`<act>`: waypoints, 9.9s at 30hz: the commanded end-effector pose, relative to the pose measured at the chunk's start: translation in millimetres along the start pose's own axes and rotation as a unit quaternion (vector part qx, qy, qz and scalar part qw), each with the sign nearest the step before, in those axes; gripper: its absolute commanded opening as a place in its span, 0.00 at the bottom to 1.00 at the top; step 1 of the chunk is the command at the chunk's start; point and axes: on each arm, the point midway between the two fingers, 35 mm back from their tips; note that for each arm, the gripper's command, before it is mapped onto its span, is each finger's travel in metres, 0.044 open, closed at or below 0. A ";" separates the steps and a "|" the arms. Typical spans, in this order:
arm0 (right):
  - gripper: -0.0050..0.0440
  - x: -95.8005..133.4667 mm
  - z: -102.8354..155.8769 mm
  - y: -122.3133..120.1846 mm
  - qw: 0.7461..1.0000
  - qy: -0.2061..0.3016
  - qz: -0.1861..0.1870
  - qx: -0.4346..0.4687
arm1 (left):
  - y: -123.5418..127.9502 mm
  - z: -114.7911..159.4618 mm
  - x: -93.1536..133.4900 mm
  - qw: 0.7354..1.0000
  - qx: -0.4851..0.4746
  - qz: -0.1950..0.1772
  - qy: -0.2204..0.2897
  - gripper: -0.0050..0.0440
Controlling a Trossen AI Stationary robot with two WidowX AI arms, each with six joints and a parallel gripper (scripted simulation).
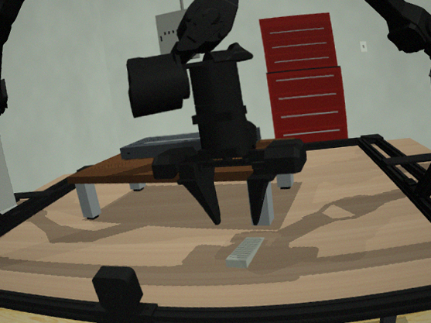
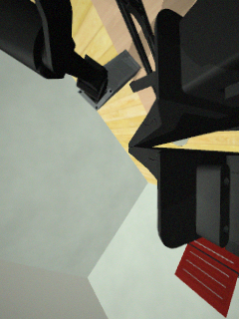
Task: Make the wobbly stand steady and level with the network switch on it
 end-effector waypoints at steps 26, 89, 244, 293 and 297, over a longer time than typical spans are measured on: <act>0.59 0.0 0.0 0.0 1.000 0.000 0.000 0.000 | -48.0 250.4 55.3 0.886 0.258 0.080 0.377 0.10; 0.59 0.0 0.0 0.0 1.000 0.000 0.000 0.000 | -196.5 399.6 240.5 0.436 0.597 0.037 0.672 0.10; 0.10 4.3 26.7 -2.6 1.000 0.001 -0.003 0.018 | -210.3 408.5 239.0 0.436 0.597 0.037 0.672 0.10; 0.10 4.9 29.8 -2.9 1.000 0.001 -0.003 0.020 | -210.3 408.5 239.0 0.436 0.597 0.037 0.672 0.10; 0.10 5.1 30.8 -2.9 1.000 0.001 -0.003 0.021 | -210.3 408.5 239.0 0.436 0.597 0.037 0.672 0.10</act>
Point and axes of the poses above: on each arm, the point midway between the two fingers, 35 mm back from their tips, its own x axis back along the fingers, its own y axis across the jaws, z = x × y, and after that the axes turned 10 degrees about -x, right-handed
